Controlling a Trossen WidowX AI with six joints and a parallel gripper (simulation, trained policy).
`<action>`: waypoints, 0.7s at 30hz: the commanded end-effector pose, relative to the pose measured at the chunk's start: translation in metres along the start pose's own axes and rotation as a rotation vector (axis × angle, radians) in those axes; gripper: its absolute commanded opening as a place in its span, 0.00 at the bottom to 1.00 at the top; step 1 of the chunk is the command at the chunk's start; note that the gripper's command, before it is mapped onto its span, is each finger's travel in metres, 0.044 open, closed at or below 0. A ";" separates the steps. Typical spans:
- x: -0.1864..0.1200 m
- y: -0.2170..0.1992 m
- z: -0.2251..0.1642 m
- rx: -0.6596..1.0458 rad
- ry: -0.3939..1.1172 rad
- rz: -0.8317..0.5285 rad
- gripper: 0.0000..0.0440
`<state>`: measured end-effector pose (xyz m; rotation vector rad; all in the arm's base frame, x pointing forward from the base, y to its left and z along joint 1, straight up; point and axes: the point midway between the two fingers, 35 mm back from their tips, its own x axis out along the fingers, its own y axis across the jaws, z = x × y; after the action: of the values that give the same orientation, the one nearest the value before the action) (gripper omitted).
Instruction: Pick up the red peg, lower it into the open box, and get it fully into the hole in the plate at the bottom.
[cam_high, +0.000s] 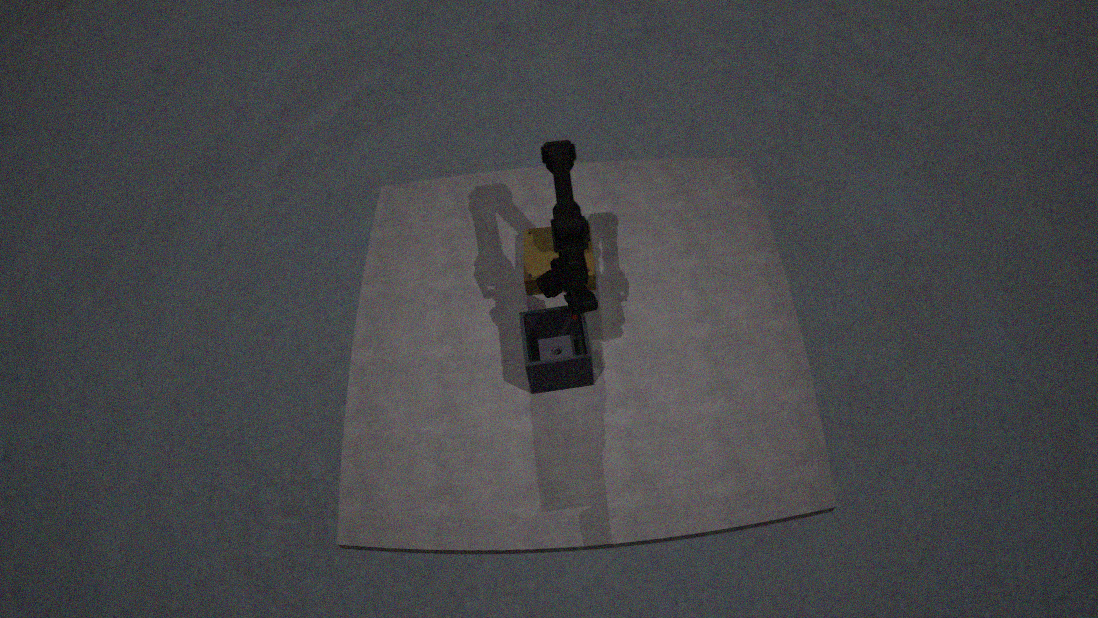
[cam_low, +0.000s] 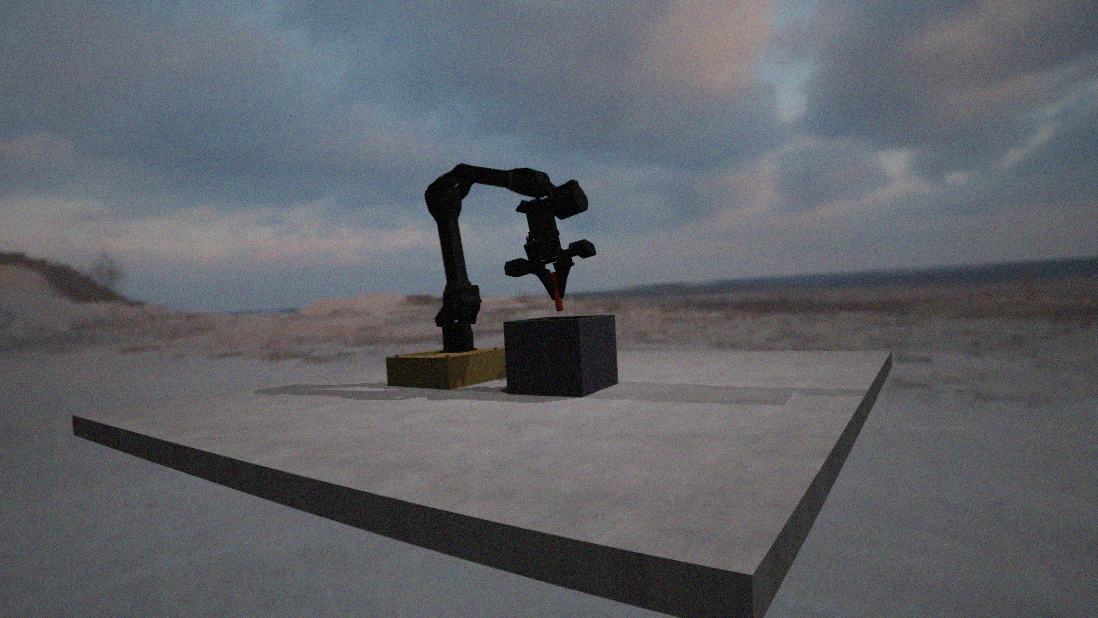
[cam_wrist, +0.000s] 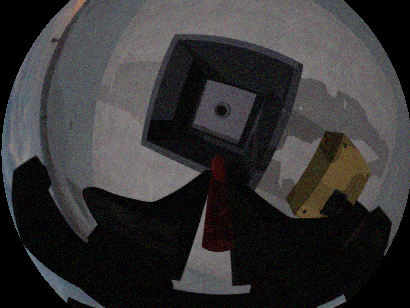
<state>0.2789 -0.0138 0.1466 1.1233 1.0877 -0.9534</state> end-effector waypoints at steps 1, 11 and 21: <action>0.002 0.002 0.007 -0.003 0.003 -0.008 0.00; 0.018 0.003 0.027 -0.001 0.004 -0.040 0.00; 0.044 0.001 0.039 -0.001 0.020 -0.070 0.00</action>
<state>0.2966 -0.0522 0.1167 1.1064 1.1277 -0.9940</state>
